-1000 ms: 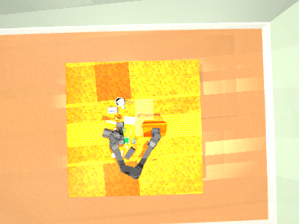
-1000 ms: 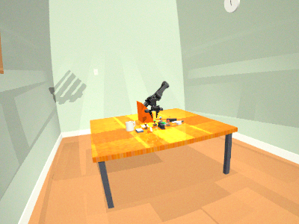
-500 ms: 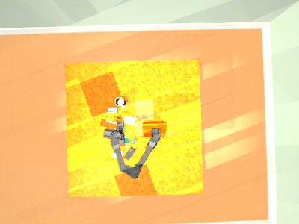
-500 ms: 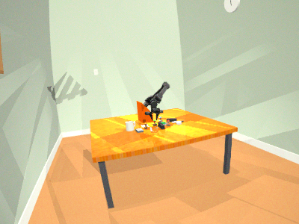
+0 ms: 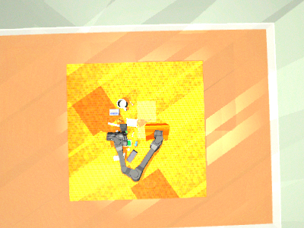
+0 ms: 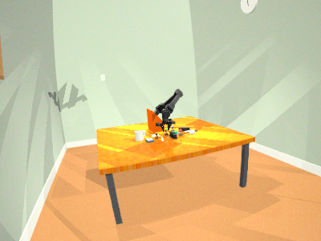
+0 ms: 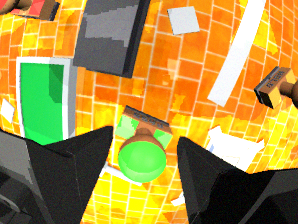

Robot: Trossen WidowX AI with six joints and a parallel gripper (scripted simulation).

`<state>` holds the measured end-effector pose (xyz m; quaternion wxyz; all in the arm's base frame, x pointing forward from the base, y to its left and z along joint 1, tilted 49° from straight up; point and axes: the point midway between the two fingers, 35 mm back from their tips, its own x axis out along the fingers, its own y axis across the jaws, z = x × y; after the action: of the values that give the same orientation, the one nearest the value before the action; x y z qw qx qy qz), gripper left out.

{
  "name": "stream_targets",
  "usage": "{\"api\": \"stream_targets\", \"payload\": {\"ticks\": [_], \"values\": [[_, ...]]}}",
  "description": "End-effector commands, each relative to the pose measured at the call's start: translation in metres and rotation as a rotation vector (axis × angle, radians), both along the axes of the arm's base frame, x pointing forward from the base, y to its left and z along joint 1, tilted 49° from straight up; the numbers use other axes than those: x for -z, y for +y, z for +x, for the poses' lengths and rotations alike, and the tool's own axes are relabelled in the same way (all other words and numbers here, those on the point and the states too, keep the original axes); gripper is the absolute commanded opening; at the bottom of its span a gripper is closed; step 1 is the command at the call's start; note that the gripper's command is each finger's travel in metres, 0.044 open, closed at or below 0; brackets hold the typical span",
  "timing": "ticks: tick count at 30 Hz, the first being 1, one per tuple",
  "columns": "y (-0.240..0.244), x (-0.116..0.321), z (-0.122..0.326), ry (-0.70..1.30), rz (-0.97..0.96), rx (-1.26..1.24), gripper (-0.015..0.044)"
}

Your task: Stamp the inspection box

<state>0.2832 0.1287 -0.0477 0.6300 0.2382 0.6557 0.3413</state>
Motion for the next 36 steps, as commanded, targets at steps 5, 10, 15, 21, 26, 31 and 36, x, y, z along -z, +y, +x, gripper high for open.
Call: {"api": "stream_targets", "payload": {"ticks": [5,10,15,21,26,31,36], "values": [[0.0088,0.0065,-0.0045,0.010,0.007,0.000,0.0217],[0.0070,0.0055,-0.0027,0.003,0.002,-0.002,0.0197],[0.0070,0.0055,-0.0027,0.003,0.002,-0.002,0.0163],[0.0070,0.0055,-0.0027,0.003,0.002,-0.002,0.0123],[0.0070,0.0055,-0.0027,0.003,0.002,-0.002,0.0090],[0.0065,0.0050,-0.0025,0.003,0.002,-0.002,0.0000],[0.0047,0.0036,-0.0020,0.003,0.001,-0.002,0.0000]]}}
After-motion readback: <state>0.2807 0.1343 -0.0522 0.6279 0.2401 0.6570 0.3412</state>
